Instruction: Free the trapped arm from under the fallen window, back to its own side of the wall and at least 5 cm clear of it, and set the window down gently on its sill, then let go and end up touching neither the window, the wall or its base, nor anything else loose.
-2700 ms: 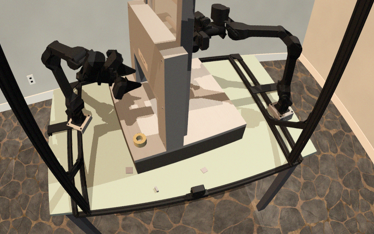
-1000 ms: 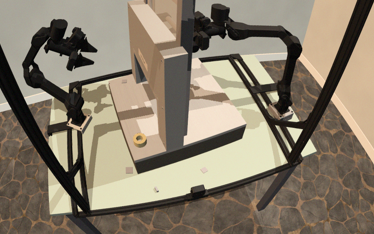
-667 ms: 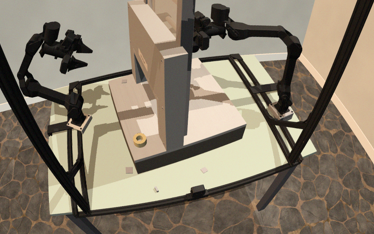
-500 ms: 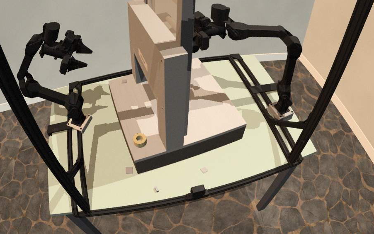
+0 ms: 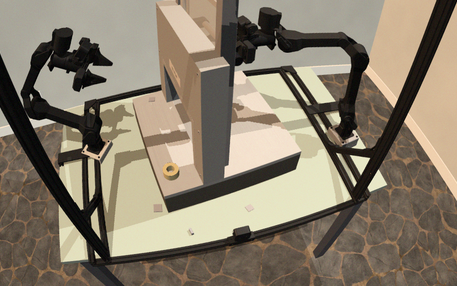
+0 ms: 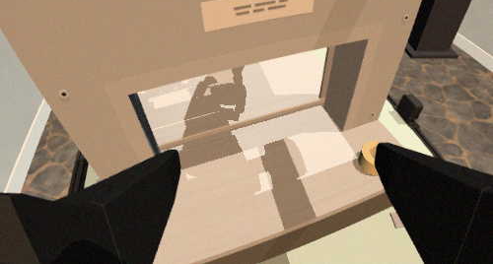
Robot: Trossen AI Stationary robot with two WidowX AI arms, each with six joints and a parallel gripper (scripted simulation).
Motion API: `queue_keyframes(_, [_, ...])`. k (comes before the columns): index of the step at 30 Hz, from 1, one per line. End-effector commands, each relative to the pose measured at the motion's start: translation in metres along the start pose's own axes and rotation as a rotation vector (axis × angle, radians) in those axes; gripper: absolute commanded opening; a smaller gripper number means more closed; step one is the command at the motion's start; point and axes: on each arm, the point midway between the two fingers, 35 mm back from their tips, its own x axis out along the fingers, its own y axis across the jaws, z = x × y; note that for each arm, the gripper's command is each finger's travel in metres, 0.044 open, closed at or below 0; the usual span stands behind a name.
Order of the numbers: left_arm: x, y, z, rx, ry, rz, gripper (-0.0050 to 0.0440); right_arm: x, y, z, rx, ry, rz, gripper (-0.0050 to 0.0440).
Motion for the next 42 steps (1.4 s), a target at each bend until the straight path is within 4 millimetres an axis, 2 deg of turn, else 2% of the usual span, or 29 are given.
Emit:
queue_keyframes(1, [0.0,-0.001,0.0,0.005,-0.001,-0.003,0.04,-0.004,0.0,0.012,-0.019,-0.062,-0.016,0.04])
queue_keyframes(10, [0.0,-0.001,0.0,0.005,-0.001,-0.003,0.04,-0.003,-0.001,-0.021,-0.019,-0.062,-0.016,0.04])
queue_keyframes(12, [0.0,-0.001,0.0,0.005,-0.001,-0.003,0.04,-0.003,-0.001,-0.021,-0.019,-0.062,-0.016,0.04])
queue_keyframes(27, [0.0,-0.001,0.0,0.005,-0.001,-0.003,0.04,-0.001,-0.002,-0.078,-0.019,-0.062,-0.016,0.04])
queue_keyframes(29, [0.0,-0.001,0.0,0.005,-0.001,-0.003,0.04,-0.001,-0.002,-0.078,-0.019,-0.062,-0.016,0.04])
queue_keyframes(42, [0.0,-0.001,0.0,0.005,-0.001,-0.003,0.04,-0.002,-0.003,-0.129,-0.018,-0.026,-0.016,0.04])
